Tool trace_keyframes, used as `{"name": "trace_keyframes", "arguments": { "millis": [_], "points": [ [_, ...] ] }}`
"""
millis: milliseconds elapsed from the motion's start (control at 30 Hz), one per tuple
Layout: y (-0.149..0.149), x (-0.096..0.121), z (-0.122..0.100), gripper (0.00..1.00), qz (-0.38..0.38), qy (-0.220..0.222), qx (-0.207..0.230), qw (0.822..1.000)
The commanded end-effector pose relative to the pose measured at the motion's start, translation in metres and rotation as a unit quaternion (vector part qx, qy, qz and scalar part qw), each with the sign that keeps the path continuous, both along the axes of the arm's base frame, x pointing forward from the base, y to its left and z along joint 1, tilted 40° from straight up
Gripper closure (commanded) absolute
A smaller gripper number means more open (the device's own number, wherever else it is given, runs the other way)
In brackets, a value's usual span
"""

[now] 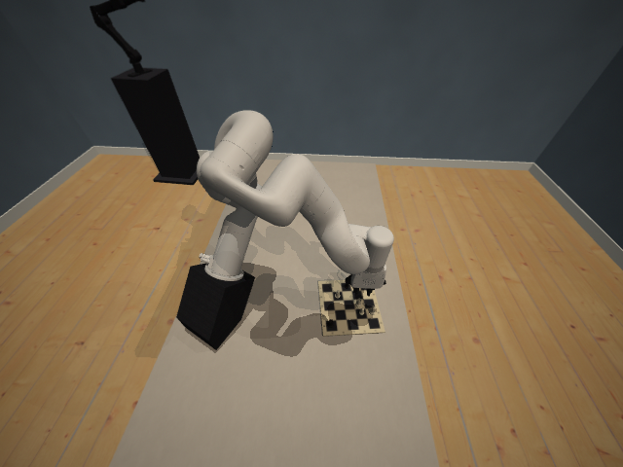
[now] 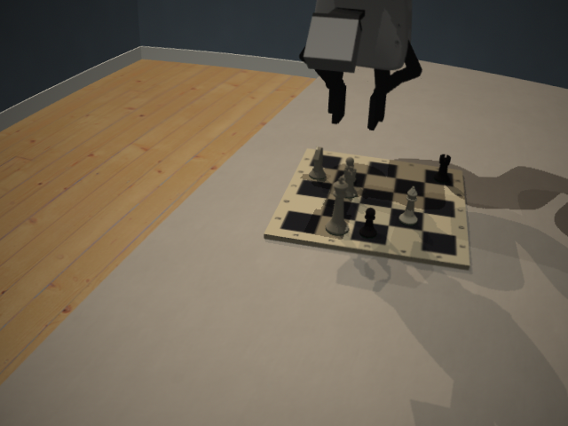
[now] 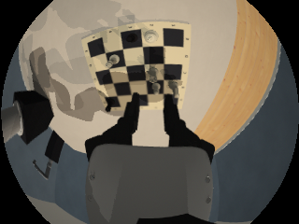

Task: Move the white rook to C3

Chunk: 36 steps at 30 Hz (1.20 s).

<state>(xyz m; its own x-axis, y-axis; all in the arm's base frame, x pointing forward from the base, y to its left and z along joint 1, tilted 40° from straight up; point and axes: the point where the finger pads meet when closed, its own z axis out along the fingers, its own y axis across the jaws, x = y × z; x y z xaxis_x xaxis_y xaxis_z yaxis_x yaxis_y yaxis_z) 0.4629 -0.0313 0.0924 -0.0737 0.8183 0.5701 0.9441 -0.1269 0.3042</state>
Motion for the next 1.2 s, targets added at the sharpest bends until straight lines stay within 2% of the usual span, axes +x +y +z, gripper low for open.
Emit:
{"name": "trace_keyframes", "arguments": {
  "millis": [0,667,1167],
  "points": [
    [-0.001,0.001,0.001,0.63,-0.001,-0.001,-0.001,1.0],
    [0.006,0.005,-0.009,0.63,-0.001,-0.001,0.0,1.0],
    [0.021,0.013,-0.027,0.63,-0.001,-0.001,0.0,1.0]
  ]
}}
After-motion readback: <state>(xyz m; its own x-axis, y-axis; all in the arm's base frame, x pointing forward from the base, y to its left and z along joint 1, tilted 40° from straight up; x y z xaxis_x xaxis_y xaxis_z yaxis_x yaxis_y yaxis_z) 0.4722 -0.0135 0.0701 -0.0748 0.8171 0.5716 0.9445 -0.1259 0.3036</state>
